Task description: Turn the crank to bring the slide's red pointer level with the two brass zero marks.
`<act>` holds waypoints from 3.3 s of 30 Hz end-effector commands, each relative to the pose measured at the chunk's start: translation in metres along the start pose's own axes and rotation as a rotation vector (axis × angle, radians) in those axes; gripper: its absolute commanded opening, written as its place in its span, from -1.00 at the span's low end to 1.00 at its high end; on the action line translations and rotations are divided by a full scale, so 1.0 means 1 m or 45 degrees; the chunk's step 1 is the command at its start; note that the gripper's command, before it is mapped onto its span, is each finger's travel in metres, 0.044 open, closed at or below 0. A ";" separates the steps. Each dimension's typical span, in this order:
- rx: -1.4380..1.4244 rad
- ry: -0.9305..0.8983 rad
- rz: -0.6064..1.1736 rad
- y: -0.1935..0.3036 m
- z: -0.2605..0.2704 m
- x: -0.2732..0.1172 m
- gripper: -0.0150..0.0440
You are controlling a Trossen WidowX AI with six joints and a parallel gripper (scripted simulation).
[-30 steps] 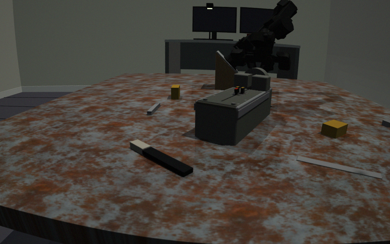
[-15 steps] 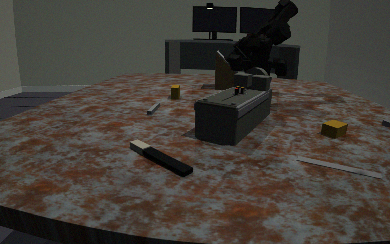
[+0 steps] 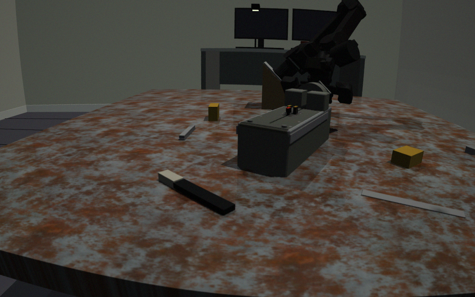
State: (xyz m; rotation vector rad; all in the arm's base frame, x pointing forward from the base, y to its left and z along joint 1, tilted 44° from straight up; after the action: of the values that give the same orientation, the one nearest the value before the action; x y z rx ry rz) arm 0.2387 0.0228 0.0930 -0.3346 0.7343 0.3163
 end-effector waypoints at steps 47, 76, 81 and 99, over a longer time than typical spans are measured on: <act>0.002 -0.003 0.014 0.010 0.029 0.005 -0.49; 0.002 -0.003 0.014 0.010 0.031 0.005 -0.49; 0.002 -0.003 0.013 0.010 0.031 0.005 -0.49; 0.002 -0.003 0.013 0.010 0.032 0.004 -0.49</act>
State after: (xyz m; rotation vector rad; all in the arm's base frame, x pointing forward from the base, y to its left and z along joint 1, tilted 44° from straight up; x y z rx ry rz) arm 0.2540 0.0424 0.1056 -0.3339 0.7587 0.3147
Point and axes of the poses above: the point midway between the two fingers, 35 mm back from their tips, its own x axis out along the fingers, its own z axis across the jaws, y = z × x, the point moved 9 cm from there along -x, back along the fingers, and after that the axes turned 12 degrees about x, right-handed, at the moved point
